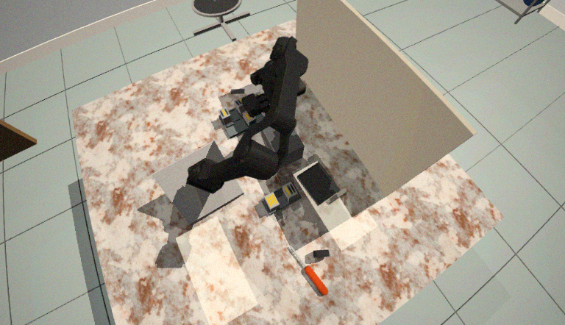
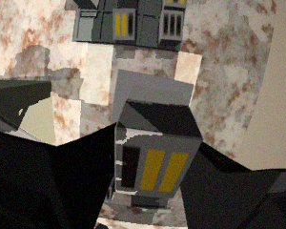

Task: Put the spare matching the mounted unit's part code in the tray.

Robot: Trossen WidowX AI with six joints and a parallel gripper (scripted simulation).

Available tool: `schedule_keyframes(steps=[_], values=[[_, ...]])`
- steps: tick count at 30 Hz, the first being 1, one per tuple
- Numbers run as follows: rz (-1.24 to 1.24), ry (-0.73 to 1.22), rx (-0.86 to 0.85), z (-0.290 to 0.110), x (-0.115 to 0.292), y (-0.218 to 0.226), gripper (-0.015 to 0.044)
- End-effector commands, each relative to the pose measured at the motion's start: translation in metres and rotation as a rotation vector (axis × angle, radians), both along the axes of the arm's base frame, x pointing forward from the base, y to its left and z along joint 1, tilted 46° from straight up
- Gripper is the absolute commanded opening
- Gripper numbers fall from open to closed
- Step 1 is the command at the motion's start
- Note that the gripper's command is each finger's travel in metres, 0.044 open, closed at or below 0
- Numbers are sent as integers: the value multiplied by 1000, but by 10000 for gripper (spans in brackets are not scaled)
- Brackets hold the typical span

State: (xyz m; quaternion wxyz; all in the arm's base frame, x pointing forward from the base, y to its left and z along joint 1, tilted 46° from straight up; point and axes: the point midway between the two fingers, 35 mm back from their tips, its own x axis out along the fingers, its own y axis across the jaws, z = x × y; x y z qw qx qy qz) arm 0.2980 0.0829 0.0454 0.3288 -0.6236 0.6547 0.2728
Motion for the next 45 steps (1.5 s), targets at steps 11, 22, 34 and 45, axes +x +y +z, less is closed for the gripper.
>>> schedule_keyframes(steps=[11,22,34,45], values=[[7,-20,-29,74,33,-81,0],[-10,-16,-88,134,29,-153,0],[-22,-9,-118,159,20,-183,0],[-23,-9,-115,152,22,-190,0]])
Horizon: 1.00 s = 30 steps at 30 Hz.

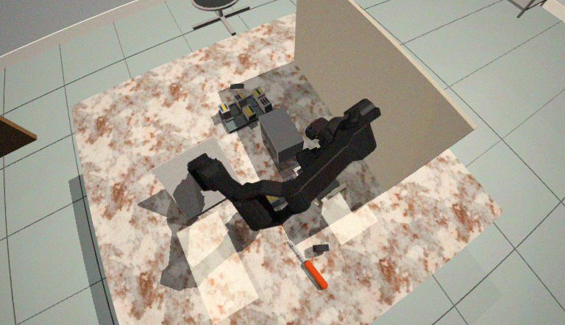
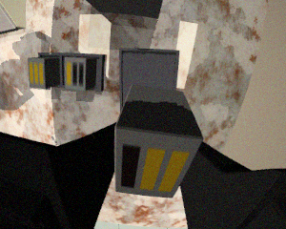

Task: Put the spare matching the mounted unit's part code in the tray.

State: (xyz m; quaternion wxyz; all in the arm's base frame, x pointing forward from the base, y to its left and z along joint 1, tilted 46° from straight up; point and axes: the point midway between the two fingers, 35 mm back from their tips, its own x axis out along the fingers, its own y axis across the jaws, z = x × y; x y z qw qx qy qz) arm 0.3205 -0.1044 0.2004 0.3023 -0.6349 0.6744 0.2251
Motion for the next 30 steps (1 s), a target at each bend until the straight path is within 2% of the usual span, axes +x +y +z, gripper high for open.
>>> schedule_keyframes(steps=[1,30], values=[[3,9,-1,-4,0,-3,0],[3,8,4,-24,4,-22,0]])
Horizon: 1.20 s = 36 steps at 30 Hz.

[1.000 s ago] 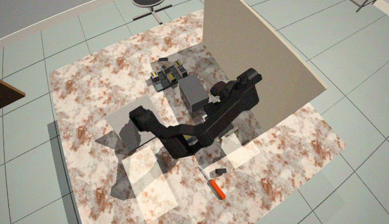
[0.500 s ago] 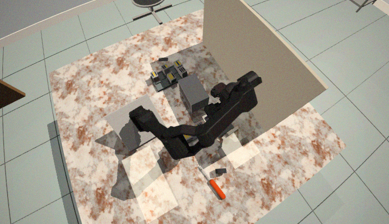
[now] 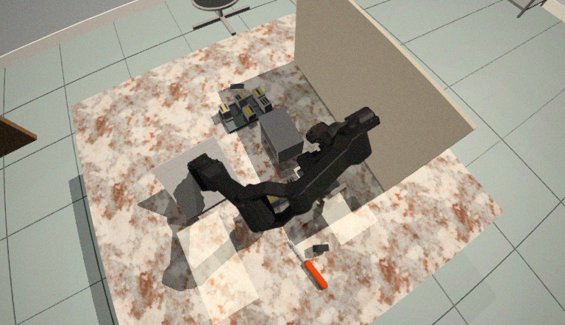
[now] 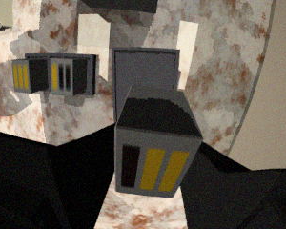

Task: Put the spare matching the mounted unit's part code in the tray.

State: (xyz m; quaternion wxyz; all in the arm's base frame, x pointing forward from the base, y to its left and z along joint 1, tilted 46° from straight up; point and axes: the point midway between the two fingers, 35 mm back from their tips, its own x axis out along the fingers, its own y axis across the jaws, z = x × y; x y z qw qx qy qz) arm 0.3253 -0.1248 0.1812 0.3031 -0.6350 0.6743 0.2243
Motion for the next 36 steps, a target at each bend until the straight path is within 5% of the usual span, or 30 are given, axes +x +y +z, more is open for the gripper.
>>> schedule_keyframes(steps=[1,36], values=[[4,10,4,-5,-1,-3,0],[4,9,5,-28,1,-27,0]])
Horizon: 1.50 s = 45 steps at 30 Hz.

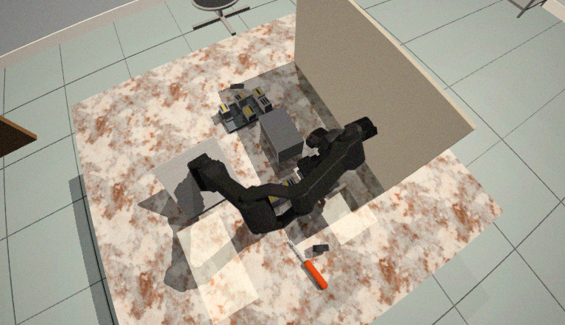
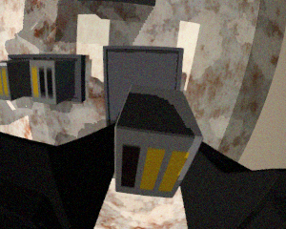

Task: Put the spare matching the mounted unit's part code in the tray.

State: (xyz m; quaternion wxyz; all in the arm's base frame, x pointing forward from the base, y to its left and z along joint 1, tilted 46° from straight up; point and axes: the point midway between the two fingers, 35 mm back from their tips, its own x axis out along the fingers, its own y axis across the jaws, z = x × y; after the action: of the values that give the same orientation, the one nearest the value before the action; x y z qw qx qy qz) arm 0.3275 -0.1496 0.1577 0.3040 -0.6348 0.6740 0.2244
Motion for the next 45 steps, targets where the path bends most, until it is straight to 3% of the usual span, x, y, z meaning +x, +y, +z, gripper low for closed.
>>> schedule_keyframes(steps=[1,45], values=[[4,10,4,-5,-1,-3,0],[4,10,-3,-32,-5,-34,0]])
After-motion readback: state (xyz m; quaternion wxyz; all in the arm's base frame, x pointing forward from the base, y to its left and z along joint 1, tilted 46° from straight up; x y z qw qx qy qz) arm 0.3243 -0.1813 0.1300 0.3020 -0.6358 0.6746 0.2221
